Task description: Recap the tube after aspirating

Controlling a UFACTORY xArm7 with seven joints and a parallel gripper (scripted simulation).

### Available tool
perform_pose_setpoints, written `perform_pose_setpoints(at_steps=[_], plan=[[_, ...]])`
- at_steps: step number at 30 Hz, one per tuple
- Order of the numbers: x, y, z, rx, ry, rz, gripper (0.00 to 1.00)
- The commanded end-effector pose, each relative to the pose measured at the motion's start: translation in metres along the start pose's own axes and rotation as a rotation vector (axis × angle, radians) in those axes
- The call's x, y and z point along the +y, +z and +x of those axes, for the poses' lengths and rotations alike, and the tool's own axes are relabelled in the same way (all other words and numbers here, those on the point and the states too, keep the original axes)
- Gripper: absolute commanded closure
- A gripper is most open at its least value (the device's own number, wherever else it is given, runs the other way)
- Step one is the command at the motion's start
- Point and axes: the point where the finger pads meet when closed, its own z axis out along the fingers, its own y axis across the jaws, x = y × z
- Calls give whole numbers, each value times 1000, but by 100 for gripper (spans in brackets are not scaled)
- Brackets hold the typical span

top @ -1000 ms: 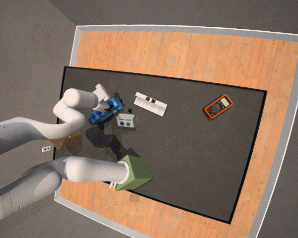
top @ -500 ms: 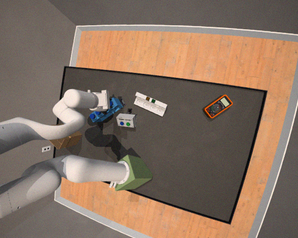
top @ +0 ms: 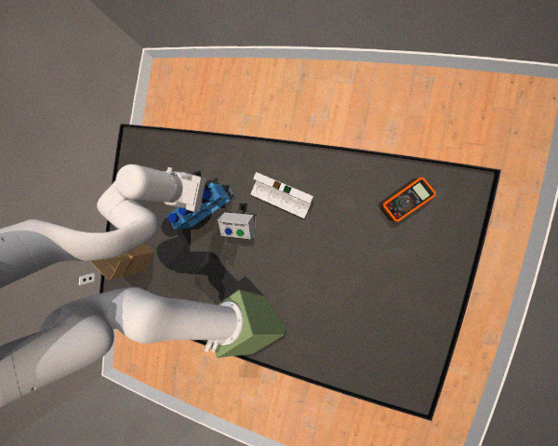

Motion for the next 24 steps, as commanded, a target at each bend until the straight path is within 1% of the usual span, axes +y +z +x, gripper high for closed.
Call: perform_pose_setpoints(at_steps=[1,11,18,23,24], plan=[[-2,-1,0,10,11,-4,100],[-2,-1,0,10,11,-4,100],[-2,-1,-1,10,-339,-5,100],[-2,-1,-1,10,-526,-7,100],[-2,-1,-1,10,-526,-7,100]])
